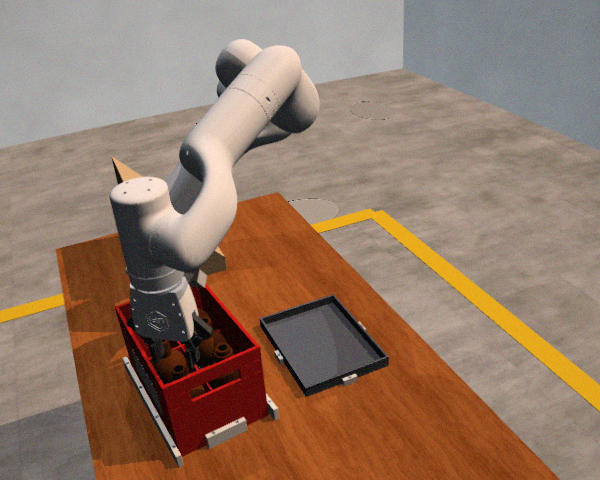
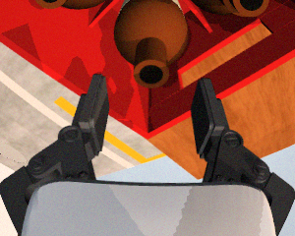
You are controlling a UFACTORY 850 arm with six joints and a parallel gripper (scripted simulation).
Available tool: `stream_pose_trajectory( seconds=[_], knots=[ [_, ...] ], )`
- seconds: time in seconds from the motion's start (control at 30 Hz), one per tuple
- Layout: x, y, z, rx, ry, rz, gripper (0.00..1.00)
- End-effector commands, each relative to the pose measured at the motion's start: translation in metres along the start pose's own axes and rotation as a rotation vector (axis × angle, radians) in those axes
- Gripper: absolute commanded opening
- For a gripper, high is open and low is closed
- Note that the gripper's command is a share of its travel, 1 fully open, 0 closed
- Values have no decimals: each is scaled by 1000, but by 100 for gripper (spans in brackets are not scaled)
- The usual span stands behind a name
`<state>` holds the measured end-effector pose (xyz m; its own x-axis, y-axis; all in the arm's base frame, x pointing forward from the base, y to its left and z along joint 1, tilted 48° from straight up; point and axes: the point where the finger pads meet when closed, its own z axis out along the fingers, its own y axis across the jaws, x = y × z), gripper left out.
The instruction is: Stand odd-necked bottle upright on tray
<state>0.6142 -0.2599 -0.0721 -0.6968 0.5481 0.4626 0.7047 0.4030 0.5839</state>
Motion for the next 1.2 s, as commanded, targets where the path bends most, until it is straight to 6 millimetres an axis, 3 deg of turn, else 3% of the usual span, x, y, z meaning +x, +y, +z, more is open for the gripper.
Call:
stream_pose_trajectory(
  seconds=[0.0, 1.17],
  knots=[
    [-1, 0, -1, 0, -2, -1, 65],
    [-1, 0, 11, 0, -2, -1, 65]
  ],
)
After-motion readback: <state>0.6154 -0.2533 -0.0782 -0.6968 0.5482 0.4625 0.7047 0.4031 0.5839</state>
